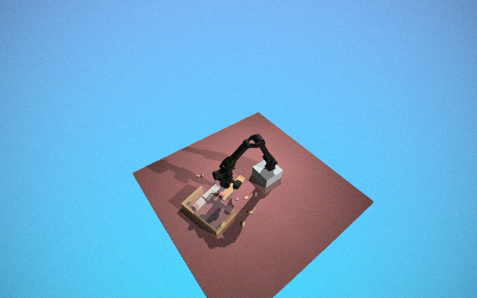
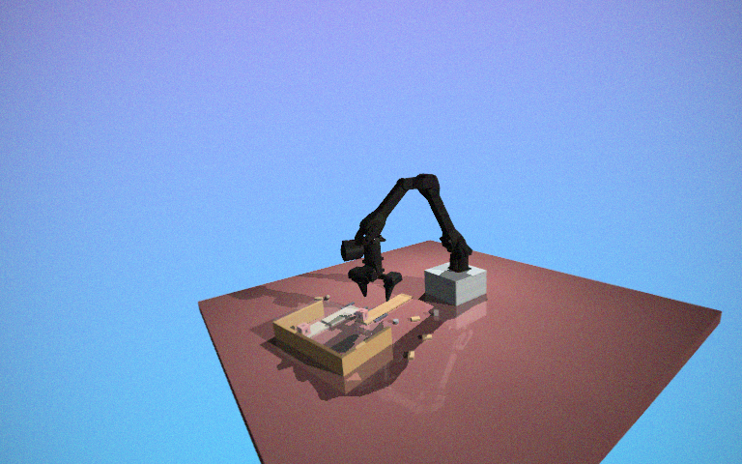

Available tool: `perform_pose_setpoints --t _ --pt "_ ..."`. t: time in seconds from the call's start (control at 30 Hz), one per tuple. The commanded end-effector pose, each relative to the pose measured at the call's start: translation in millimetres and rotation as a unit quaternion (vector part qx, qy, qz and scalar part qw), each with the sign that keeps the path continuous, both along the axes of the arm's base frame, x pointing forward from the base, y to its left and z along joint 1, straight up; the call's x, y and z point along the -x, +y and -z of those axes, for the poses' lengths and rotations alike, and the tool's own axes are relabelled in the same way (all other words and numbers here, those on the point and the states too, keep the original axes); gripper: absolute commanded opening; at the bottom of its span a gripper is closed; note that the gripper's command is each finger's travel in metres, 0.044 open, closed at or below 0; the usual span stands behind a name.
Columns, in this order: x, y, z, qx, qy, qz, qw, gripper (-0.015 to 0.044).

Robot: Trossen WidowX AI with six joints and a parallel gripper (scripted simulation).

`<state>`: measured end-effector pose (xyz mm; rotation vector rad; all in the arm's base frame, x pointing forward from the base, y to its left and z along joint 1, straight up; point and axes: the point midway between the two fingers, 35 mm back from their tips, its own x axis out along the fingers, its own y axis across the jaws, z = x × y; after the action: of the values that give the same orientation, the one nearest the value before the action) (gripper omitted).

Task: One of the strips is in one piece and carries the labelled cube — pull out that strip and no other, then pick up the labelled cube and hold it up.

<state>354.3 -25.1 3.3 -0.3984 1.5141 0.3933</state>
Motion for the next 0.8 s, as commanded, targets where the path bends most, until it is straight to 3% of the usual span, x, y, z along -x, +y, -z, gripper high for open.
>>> perform_pose_setpoints --t 0.0,0.57,0.77 --pt "-15 4 -4 0.0 -0.003 0.001 1.0 0.044" --pt "-65 18 -15 0.0 -0.005 0.001 1.0 0.044" --pt "-66 18 -9 0.0 -0.005 0.001 1.0 0.0282"
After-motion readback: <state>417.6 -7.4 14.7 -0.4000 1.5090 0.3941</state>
